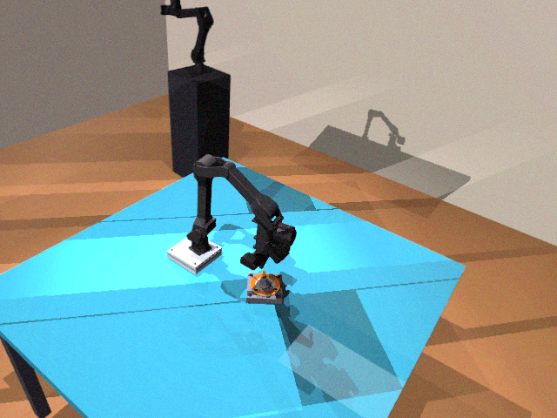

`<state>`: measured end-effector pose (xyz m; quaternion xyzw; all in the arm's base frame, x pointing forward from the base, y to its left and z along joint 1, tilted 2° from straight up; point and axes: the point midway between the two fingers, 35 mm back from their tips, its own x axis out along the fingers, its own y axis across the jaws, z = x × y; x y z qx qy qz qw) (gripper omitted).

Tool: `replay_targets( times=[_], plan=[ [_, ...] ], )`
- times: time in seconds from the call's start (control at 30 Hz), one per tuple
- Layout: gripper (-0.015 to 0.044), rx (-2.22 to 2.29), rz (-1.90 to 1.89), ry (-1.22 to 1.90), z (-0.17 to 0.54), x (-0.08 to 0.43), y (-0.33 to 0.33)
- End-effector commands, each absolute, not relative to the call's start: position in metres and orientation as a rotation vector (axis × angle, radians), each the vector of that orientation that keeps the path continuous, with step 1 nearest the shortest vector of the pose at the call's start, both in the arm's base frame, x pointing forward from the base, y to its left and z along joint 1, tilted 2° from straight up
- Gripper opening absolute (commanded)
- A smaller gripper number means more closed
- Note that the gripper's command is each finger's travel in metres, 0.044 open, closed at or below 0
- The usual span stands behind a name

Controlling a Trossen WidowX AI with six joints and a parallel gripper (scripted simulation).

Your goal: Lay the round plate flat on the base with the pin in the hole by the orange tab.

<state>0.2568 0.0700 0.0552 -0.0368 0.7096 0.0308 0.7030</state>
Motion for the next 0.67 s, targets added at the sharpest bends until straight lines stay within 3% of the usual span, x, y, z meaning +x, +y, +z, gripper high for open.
replay_targets(
  times=[0.0, 0.63],
  plan=[
    [0.0000, -0.075, 0.069, 1.571, 0.0774, 0.2573, 0.0704],
    [0.0000, -0.079, 0.068, 1.572, 0.0779, 0.2584, 0.0700]
  ],
)
